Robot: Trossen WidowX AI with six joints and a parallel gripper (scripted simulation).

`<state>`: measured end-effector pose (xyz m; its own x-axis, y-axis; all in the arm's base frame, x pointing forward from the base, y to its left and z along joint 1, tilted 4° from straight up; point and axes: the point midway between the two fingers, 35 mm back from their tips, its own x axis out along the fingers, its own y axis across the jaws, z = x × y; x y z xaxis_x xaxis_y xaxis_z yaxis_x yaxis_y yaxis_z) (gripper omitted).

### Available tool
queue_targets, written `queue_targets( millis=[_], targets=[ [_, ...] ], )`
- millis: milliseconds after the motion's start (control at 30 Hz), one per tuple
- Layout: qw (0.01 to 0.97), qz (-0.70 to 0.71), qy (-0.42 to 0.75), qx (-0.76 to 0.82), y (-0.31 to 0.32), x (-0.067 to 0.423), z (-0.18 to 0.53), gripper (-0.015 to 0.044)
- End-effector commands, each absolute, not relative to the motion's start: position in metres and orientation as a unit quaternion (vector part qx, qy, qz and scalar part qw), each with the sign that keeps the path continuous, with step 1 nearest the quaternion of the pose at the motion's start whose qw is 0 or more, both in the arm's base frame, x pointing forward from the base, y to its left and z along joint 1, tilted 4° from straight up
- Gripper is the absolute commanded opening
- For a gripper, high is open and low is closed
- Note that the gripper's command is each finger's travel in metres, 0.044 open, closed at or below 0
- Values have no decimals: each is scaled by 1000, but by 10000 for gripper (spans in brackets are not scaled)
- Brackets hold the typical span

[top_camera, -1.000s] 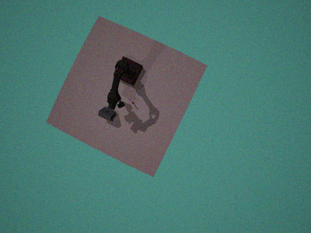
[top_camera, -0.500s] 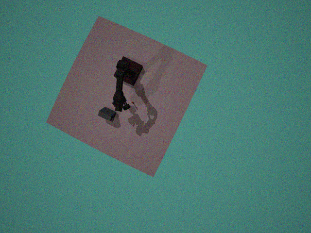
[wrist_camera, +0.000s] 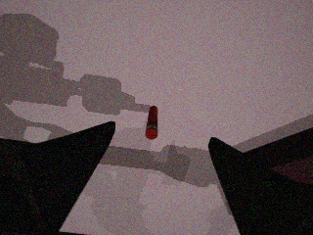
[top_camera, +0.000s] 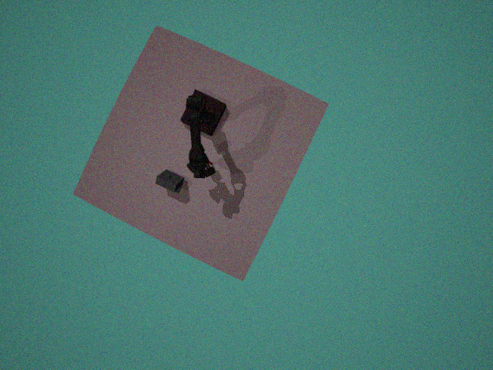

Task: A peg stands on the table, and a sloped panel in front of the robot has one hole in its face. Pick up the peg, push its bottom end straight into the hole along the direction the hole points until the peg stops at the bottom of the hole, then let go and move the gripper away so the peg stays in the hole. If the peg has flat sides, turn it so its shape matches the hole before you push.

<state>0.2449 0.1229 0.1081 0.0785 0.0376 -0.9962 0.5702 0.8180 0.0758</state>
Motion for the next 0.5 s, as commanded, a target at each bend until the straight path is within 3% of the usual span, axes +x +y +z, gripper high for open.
queue_targets(
  millis=[0,467],
  targets=[
    [694,-185,653,240,134,241,110,440],
    [694,-184,653,241,139,241,97,440]
  ],
)
